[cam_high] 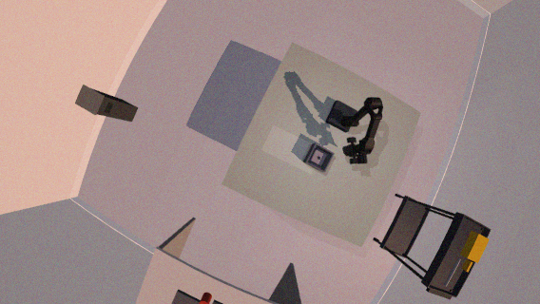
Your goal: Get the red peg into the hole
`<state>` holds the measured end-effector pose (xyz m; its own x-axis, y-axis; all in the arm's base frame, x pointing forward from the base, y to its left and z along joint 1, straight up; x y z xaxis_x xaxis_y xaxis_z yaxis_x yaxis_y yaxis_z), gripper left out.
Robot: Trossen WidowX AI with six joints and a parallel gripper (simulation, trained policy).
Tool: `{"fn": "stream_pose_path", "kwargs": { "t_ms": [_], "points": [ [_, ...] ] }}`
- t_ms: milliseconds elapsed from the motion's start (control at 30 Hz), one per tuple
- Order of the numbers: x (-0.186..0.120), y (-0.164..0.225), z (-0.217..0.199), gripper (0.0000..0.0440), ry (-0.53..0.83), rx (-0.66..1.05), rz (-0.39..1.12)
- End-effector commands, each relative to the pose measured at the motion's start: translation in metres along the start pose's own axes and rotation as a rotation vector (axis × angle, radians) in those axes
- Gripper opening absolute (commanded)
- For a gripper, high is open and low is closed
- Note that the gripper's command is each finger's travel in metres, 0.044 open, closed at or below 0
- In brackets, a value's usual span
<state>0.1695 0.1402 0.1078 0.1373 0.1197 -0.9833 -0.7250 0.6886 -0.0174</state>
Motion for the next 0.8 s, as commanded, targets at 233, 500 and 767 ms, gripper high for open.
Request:
{"fn": "stream_pose_path", "kwargs": {
  "t_ms": [233, 500, 767],
  "points": [
    [-0.046, -0.035, 0.020, 0.0000, -0.055, -0.034, -0.106],
    [-0.055, -0.070, 0.024, 0.0000, -0.062, 0.008, -0.163],
    [-0.059, -0.103, 0.024, 0.0000, -0.063, 0.060, -0.209]
  ]
}}
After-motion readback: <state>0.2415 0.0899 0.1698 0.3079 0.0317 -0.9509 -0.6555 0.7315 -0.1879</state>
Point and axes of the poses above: the point midway between the two fingers, 35 mm back from their tips, its own x axis out along the fingers, its own z axis across the jaws, y = z × x, the point moved 5 cm from there along -x, back along the fingers, and after that the axes turned 6 degrees about -x, right-handed, at the moved point
